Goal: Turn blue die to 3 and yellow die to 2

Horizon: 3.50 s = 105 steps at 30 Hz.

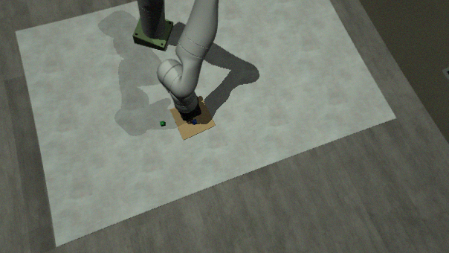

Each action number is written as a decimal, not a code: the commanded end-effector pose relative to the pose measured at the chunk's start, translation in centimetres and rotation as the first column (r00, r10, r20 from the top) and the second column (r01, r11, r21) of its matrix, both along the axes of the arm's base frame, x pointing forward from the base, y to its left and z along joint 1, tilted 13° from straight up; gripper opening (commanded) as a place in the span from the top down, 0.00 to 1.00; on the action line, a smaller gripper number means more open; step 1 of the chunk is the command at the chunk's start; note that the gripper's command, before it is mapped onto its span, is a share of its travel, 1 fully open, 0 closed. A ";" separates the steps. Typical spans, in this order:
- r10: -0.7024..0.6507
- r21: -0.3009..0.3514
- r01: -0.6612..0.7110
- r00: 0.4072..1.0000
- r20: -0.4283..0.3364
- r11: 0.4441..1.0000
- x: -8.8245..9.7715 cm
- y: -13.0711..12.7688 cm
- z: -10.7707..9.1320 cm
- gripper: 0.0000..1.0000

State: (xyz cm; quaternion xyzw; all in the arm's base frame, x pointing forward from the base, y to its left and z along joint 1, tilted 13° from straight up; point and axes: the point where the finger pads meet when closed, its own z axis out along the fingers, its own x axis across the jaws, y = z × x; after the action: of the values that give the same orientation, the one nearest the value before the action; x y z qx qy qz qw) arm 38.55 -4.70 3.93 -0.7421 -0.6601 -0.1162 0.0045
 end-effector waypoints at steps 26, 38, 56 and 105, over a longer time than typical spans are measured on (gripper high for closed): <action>0.000 0.000 0.000 1.000 0.002 1.000 0.0 0.0 0.1 0.36; 0.000 0.000 0.000 1.000 0.002 1.000 -0.1 -0.1 0.6 0.36; 0.000 0.000 0.000 1.000 0.002 1.000 -1.3 -1.3 7.8 0.36; 0.000 0.000 0.000 1.000 0.002 1.000 -2.4 -2.3 14.0 0.00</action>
State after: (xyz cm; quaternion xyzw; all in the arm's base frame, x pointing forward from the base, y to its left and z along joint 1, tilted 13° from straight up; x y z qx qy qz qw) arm 35.69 -7.17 16.56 -0.7468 -0.6563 -0.1072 0.0102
